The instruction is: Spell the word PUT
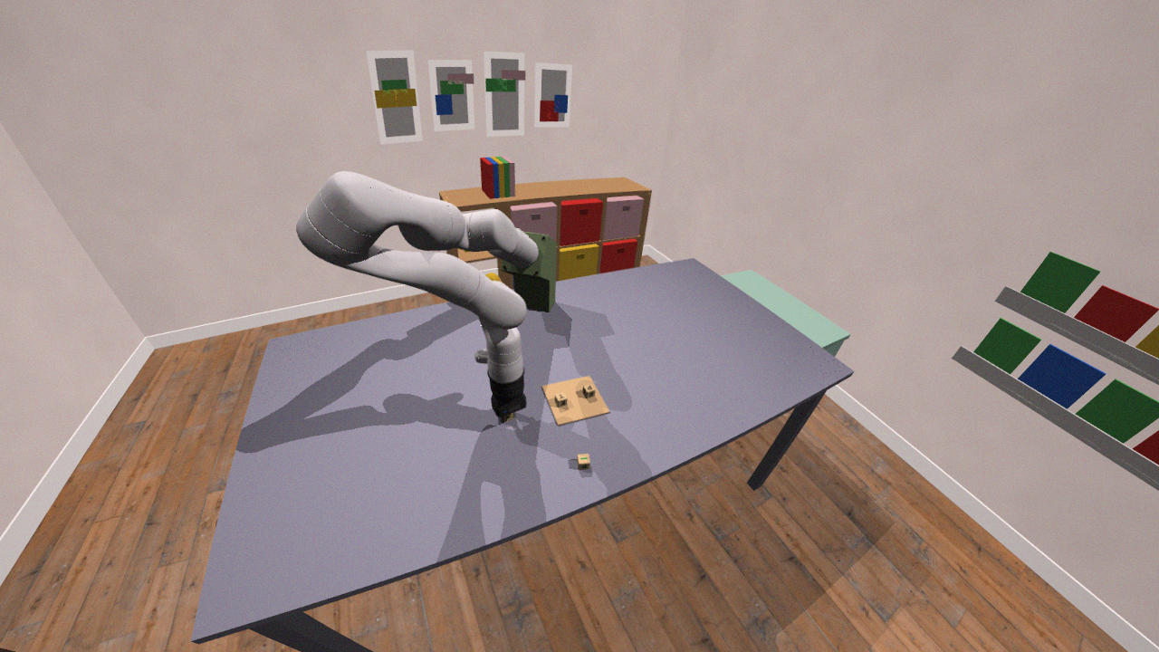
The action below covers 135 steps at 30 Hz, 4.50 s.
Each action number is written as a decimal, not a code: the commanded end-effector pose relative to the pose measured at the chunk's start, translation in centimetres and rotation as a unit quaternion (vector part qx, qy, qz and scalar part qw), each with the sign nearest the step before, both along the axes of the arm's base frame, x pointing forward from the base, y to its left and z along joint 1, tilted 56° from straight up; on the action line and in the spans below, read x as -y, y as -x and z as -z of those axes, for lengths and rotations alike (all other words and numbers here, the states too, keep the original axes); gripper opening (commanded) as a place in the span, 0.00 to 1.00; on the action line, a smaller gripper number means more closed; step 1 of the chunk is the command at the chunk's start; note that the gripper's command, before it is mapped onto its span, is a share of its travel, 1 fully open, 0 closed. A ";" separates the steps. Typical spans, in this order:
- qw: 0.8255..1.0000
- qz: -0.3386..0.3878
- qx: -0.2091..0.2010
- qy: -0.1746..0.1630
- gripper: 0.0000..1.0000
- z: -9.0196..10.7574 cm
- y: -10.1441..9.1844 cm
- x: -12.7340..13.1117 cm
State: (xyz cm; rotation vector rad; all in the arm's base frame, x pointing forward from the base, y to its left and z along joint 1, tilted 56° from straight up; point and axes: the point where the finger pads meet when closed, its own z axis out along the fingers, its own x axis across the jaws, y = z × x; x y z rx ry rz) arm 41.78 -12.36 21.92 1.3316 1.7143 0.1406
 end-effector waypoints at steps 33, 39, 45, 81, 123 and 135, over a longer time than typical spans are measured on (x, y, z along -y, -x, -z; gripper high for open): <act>1.000 0.000 0.000 0.000 0.49 -1.0 1.2 -0.7; 1.000 0.000 0.000 0.000 0.49 -1.9 2.4 -1.4; 1.000 0.000 0.000 0.000 0.49 -2.6 3.2 -1.9; 1.000 0.000 0.000 0.000 0.49 -5.7 7.1 -4.3; 0.928 -0.210 -0.156 0.266 0.49 -1.2 6.2 -12.4; 0.826 -0.316 -0.237 0.401 0.49 1.6 5.7 -17.1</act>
